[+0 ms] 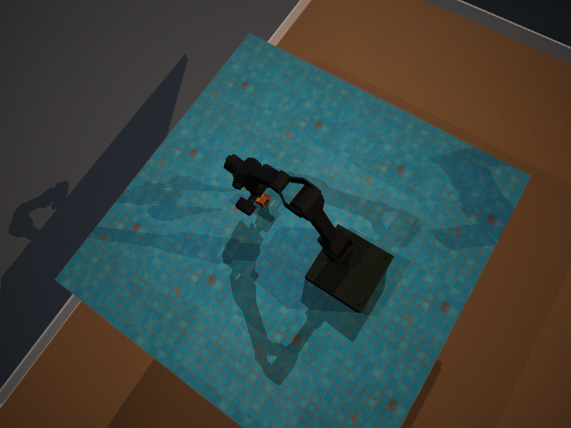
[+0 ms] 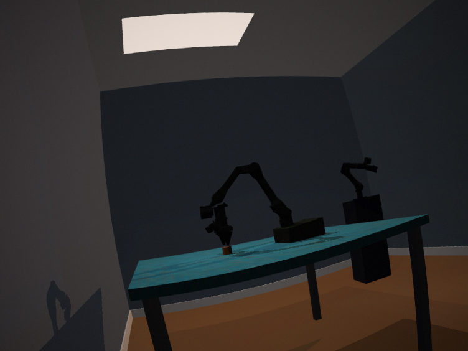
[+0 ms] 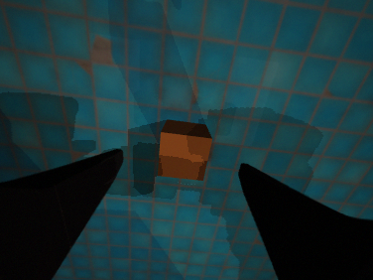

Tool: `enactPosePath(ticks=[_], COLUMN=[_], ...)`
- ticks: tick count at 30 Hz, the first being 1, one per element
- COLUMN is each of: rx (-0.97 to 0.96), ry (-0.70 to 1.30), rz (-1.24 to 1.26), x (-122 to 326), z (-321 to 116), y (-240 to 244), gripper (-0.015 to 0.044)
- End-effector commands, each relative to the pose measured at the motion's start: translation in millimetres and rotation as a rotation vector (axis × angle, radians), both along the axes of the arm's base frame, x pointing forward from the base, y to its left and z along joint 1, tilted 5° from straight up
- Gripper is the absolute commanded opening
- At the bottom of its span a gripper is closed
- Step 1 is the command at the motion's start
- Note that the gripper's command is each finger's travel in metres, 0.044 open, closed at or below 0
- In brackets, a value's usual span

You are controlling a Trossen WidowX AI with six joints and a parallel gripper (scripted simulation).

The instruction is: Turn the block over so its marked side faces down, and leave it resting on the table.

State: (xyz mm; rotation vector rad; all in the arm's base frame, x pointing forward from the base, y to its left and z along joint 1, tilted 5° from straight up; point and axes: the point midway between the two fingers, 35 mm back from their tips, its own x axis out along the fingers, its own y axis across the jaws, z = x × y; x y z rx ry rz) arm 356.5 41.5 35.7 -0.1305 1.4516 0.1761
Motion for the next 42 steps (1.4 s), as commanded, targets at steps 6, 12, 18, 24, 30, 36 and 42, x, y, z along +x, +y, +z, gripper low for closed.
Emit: enactPosePath(ticks=[6,12,18,24,30,36,42], rx=[-0.003,-0.003,-0.003,-0.003,-0.003,-0.003,-0.003], ry=[0.006,0.006,0.006,0.006,0.006,0.006,0.006], rz=[-0.003,-0.003,-0.003,-0.003,-0.003,-0.003,-0.003], x=[0.4,0.9,1.0,1.0,1.0,1.0,0.7], z=[-17.0,-25.7,-25.9,-25.9,-25.9,-25.9,-21.0], y=[0.2,0.5,0.5,0.5,0.5,0.5,0.3], gripper=[0.0440,0.0440,0.0309,0.0171,0.0131,0.0091,0.0012])
